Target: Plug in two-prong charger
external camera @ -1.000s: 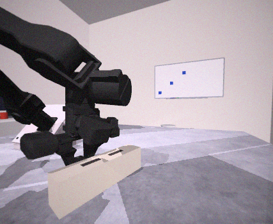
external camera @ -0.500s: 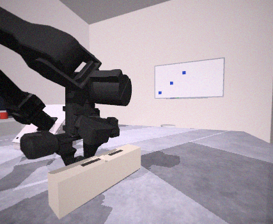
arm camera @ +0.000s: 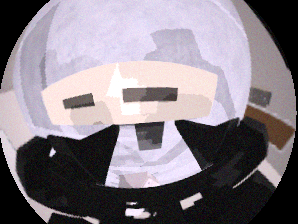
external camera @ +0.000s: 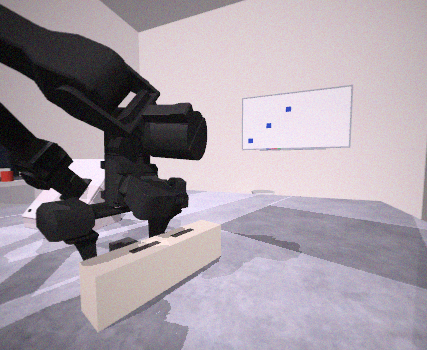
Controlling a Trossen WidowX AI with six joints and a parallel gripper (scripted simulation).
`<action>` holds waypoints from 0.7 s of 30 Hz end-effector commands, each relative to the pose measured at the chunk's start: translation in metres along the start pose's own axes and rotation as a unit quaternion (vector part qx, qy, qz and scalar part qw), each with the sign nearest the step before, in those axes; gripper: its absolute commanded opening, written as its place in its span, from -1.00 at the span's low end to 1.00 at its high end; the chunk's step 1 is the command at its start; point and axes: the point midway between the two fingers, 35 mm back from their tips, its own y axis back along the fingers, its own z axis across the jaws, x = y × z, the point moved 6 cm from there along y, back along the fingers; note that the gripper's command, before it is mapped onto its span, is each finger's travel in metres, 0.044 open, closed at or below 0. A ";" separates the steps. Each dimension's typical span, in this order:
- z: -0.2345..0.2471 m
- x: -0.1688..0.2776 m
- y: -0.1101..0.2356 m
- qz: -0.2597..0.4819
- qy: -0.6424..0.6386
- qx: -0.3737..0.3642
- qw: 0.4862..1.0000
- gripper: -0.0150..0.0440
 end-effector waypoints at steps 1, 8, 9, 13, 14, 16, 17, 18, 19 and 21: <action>0.000 0.001 0.000 -0.001 -0.001 0.001 1.000 1.00; 0.000 0.004 0.000 -0.003 -0.002 0.001 1.000 1.00; 0.000 0.004 0.000 -0.003 -0.002 0.001 1.000 1.00; 0.000 0.005 -0.001 -0.004 -0.003 0.001 1.000 1.00; 0.000 0.006 -0.001 -0.004 -0.003 0.001 1.000 1.00; 0.000 0.006 -0.001 -0.005 -0.004 0.001 1.000 1.00; 0.000 0.007 -0.001 -0.005 -0.004 0.001 1.000 1.00; 0.000 0.007 -0.001 -0.005 -0.004 0.001 1.000 1.00; 0.000 0.007 -0.001 -0.005 -0.004 0.001 1.000 1.00; 0.000 0.008 -0.001 -0.006 -0.005 0.001 1.000 1.00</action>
